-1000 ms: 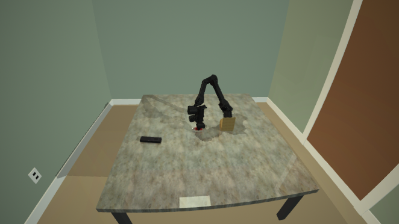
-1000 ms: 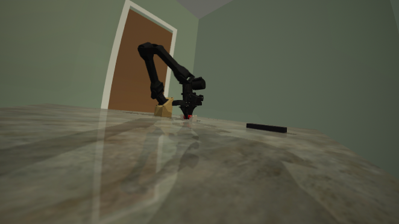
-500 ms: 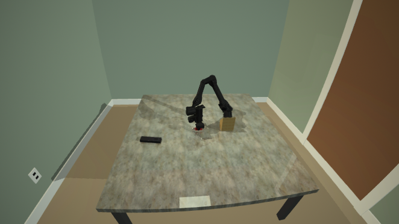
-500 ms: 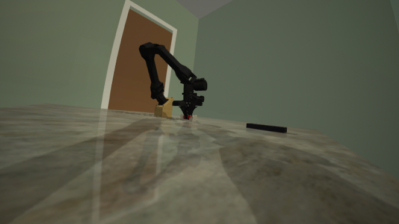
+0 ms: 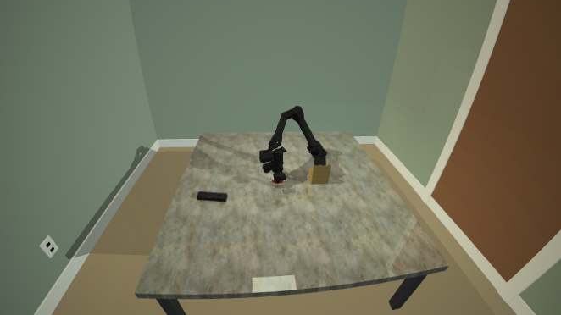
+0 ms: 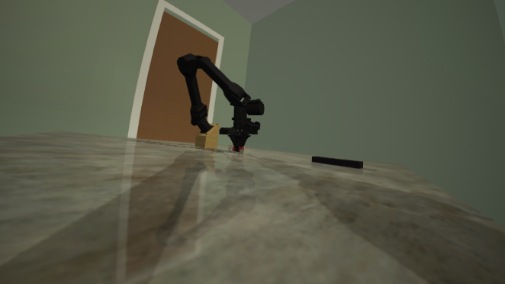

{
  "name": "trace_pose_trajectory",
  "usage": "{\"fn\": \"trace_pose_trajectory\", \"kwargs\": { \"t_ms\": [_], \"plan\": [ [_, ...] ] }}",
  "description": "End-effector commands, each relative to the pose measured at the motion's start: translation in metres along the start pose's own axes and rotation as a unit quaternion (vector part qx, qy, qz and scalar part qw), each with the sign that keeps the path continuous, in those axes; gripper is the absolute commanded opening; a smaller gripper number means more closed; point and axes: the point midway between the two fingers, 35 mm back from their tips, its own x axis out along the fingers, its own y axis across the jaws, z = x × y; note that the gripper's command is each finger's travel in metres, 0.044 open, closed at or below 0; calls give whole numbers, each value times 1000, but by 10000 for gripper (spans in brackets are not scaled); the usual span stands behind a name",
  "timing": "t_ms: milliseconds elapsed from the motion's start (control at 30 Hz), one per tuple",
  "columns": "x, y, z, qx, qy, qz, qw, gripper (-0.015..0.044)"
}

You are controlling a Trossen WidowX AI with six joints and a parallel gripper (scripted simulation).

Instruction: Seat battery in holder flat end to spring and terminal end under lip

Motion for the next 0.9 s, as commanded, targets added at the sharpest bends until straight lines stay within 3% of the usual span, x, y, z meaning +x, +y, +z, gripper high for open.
{"fn": "trace_pose_trajectory", "kwargs": {
  "t_ms": [0, 533, 667, 867],
  "plan": [
    [0, 0, 4, -1, -1, 0, 1000, 80],
    [0, 0, 4, -1, -1, 0, 1000, 80],
    [0, 0, 4, -1, -1, 0, 1000, 181],
    [-6, 1, 4, 0, -1, 1, 1000, 181]
  ]
}}
